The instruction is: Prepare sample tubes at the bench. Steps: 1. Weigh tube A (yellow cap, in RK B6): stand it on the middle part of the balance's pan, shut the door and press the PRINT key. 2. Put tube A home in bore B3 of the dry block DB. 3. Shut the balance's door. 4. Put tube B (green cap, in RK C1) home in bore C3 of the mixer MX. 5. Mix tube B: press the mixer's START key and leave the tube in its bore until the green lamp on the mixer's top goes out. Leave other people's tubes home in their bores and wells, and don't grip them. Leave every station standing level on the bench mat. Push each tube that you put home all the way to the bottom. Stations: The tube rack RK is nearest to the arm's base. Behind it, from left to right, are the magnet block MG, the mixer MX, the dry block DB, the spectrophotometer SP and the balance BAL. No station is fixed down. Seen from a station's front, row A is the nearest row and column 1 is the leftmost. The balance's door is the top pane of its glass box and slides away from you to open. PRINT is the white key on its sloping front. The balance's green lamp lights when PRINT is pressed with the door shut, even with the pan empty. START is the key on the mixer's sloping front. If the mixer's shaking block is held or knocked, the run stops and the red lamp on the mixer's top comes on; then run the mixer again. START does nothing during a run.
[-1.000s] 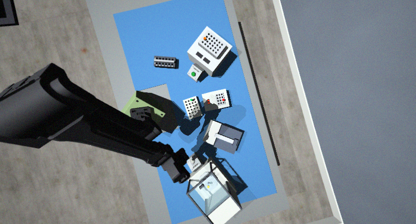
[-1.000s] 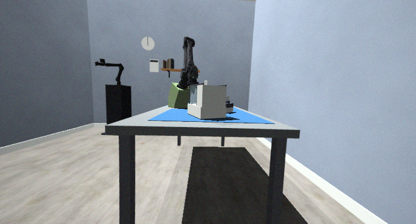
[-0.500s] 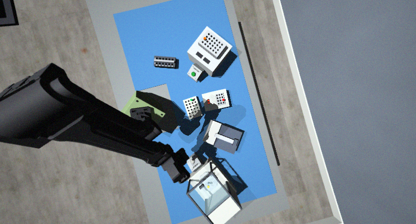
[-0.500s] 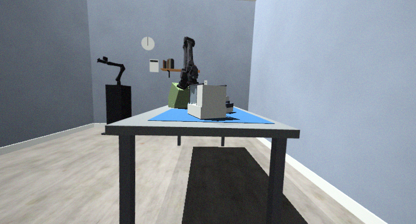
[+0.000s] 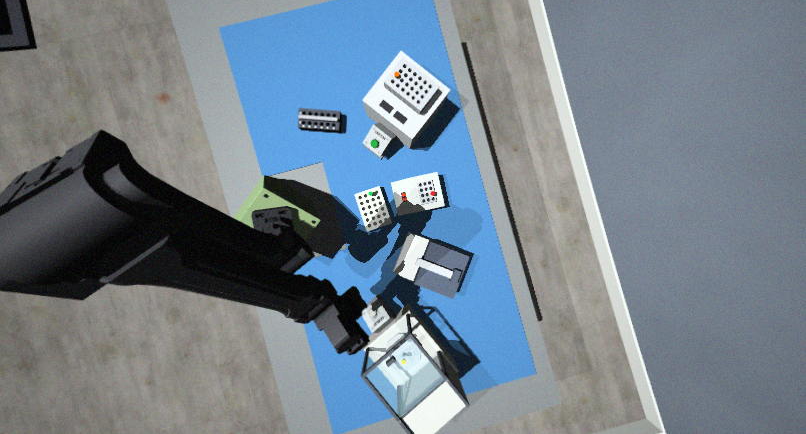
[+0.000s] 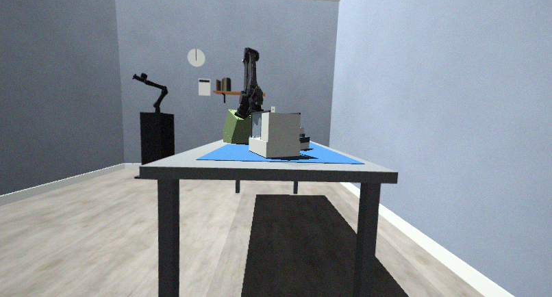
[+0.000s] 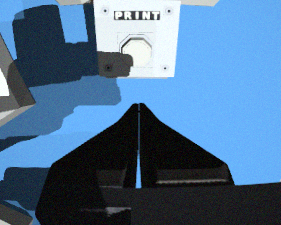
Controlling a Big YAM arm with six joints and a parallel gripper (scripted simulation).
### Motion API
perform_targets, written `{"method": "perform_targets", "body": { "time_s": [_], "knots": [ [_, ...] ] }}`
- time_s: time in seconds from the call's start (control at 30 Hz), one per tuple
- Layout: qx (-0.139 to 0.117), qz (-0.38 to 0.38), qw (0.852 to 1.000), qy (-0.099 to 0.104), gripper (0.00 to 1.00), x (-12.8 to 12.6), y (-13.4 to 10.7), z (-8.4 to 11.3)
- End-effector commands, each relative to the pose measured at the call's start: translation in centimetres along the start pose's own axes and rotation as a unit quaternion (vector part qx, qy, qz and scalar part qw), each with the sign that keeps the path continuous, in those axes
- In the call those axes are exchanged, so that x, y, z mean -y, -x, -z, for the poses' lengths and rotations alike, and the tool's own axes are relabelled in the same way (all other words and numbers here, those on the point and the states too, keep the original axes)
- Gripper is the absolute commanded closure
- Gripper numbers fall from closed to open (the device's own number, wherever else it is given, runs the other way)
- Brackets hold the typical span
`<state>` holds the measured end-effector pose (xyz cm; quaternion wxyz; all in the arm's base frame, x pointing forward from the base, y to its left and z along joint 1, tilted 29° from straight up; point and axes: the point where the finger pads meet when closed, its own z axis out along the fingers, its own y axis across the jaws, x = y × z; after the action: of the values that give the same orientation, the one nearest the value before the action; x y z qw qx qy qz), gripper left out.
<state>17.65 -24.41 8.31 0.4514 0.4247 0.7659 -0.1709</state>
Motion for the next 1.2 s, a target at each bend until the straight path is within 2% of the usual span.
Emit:
{"method": "perform_targets", "body": {
  "time_s": [0.0,1.17],
  "knots": [
    [0.022,-0.002,1.0,0.006,1.0,-0.5,2.3,-0.9],
    [0.014,-0.003,1.0,0.006,1.0,-0.5,1.2,-6.3]
  ]
}}
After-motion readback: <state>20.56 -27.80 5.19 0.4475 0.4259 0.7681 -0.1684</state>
